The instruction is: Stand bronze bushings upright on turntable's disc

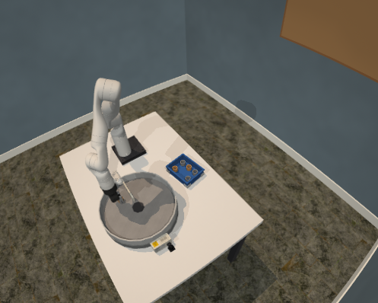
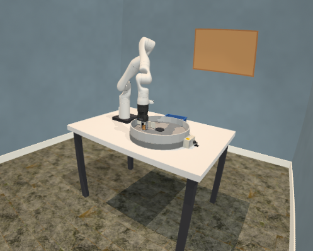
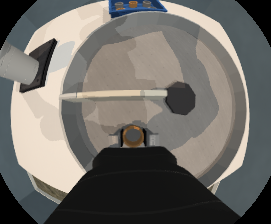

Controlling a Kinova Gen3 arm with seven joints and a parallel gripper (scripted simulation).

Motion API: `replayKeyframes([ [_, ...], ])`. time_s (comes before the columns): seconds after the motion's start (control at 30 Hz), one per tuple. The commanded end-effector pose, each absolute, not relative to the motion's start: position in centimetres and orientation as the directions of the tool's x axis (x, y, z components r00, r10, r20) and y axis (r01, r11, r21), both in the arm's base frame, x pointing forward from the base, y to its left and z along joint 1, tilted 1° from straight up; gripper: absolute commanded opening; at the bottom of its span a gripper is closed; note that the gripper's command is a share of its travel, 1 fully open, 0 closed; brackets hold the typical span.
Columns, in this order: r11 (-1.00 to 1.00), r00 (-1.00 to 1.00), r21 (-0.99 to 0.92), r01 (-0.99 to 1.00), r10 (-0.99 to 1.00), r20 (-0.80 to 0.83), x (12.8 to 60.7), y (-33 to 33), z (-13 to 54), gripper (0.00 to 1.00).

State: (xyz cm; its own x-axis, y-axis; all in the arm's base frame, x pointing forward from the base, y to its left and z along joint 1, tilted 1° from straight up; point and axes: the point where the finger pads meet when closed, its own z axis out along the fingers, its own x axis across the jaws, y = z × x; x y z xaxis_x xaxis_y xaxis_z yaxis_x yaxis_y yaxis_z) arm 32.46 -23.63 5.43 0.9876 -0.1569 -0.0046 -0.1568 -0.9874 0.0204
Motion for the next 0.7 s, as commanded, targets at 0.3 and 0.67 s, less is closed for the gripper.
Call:
replayKeyframes([
  [0.3, -0.987, 0.987, 0.021, -0.158, -0.158, -0.004, 32.46, -23.68, 5.22, 0.00],
  [0.67, -0.987, 0.987, 0.021, -0.158, -0.158, -0.004, 32.46, -23.68, 5.22, 0.00],
])
